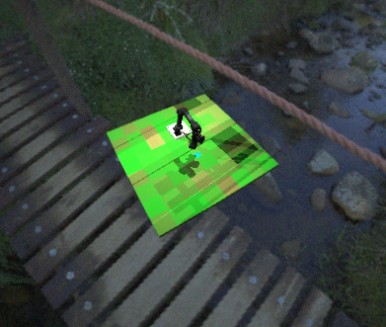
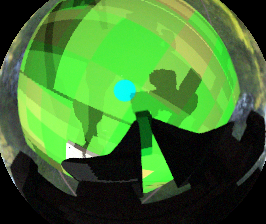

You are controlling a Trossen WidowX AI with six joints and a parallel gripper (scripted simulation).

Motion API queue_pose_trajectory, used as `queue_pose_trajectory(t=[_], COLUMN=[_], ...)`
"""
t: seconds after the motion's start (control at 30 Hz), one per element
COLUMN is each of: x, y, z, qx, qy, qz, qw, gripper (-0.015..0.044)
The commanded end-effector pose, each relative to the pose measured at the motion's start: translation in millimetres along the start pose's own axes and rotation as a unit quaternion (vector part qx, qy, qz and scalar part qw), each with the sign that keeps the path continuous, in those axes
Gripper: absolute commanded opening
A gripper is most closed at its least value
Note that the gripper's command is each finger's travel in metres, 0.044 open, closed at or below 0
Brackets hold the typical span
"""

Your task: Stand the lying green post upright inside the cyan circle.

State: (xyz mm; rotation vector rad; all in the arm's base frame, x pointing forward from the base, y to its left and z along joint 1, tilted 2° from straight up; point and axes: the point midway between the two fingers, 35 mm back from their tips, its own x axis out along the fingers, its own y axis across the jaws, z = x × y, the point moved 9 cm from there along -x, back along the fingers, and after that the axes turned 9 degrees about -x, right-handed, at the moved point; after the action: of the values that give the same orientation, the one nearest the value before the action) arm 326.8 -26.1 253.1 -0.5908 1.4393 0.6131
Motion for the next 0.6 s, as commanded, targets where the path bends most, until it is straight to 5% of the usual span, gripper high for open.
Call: queue_pose_trajectory(t=[0.0,0.57], x=[-2.0,3.7], y=[6.7,12.2], z=[11.0,25.3], qx=[-0.022,-0.032], qy=[-0.001,-0.032], qz=[-0.001,-0.004], qw=[1.000,0.999], gripper=[0.0023,0.0023])
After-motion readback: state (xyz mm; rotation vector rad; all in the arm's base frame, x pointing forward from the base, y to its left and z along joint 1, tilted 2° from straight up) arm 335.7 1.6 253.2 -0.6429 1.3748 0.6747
